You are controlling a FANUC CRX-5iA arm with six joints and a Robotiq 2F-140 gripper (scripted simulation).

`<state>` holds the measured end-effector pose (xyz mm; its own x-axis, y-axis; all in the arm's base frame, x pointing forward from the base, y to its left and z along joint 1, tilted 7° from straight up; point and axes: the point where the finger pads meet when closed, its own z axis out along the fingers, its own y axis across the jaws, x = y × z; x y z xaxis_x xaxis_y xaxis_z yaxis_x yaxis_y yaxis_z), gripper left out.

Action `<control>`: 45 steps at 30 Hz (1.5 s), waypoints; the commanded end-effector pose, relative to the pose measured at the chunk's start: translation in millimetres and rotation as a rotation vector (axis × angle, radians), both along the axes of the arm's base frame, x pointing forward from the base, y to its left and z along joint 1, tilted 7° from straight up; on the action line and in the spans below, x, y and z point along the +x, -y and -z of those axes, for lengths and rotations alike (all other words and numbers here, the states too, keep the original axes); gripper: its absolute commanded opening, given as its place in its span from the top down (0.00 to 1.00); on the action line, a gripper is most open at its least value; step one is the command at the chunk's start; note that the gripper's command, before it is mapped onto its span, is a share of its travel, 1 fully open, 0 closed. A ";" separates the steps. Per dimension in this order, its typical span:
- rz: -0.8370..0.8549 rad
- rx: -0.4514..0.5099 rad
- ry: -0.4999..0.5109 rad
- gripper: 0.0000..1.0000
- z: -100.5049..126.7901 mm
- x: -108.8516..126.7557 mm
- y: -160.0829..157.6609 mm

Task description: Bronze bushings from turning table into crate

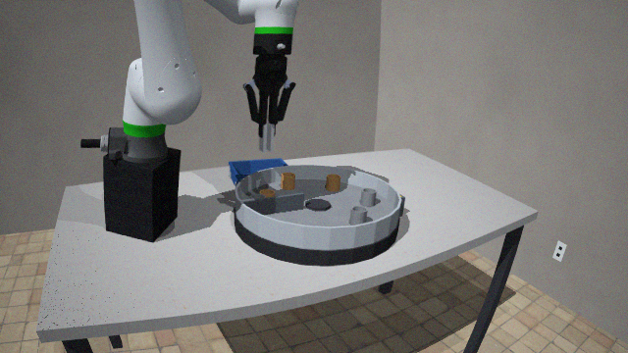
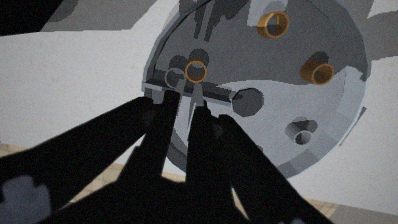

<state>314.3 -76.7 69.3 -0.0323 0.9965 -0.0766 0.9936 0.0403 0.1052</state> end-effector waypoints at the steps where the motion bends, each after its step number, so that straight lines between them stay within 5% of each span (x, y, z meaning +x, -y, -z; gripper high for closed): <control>1: 0.000 0.000 0.000 0.93 -0.2 0.2 0.0; 45: 0.000 0.000 0.000 0.90 -0.2 0.2 0.0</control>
<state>314.3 -76.7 69.3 -0.0323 0.9965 -0.0766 0.9936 0.0403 0.1052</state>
